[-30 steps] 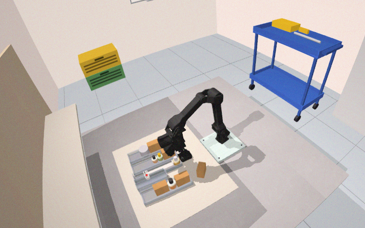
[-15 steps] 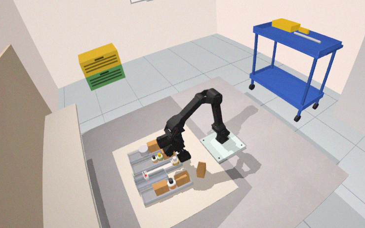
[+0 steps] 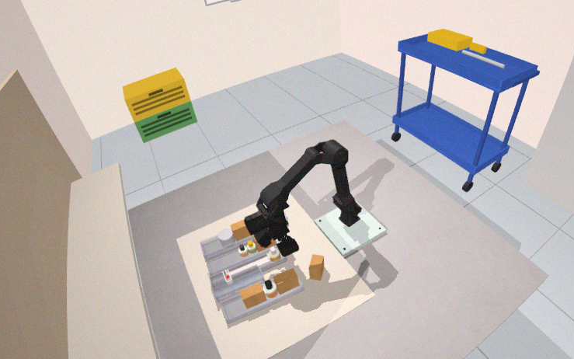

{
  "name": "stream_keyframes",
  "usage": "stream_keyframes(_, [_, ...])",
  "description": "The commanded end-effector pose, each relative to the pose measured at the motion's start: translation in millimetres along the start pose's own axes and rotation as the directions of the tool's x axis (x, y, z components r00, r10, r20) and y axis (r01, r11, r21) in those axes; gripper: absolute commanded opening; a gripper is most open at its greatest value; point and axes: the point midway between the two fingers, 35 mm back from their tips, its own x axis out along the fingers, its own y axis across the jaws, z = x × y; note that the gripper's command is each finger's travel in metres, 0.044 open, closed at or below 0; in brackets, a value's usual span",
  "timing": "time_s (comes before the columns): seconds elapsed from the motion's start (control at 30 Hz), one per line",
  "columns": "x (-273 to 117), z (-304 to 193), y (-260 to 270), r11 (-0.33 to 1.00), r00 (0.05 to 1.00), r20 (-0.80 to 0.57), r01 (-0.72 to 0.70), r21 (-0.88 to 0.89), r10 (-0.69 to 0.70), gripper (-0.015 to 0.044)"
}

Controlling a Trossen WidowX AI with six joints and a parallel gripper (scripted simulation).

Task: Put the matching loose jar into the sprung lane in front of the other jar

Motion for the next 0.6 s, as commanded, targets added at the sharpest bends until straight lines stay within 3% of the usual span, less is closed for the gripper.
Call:
stream_keyframes(0.0, [-2.3,7.8,0.5,1.000,1.000,0.020,-0.003,-0.002,0.003,0.0000])
stream_keyframes(0.57, [-2.9,14.3,0.5,1.000,1.000,0.020,-0.003,-0.002,0.003,0.0000])
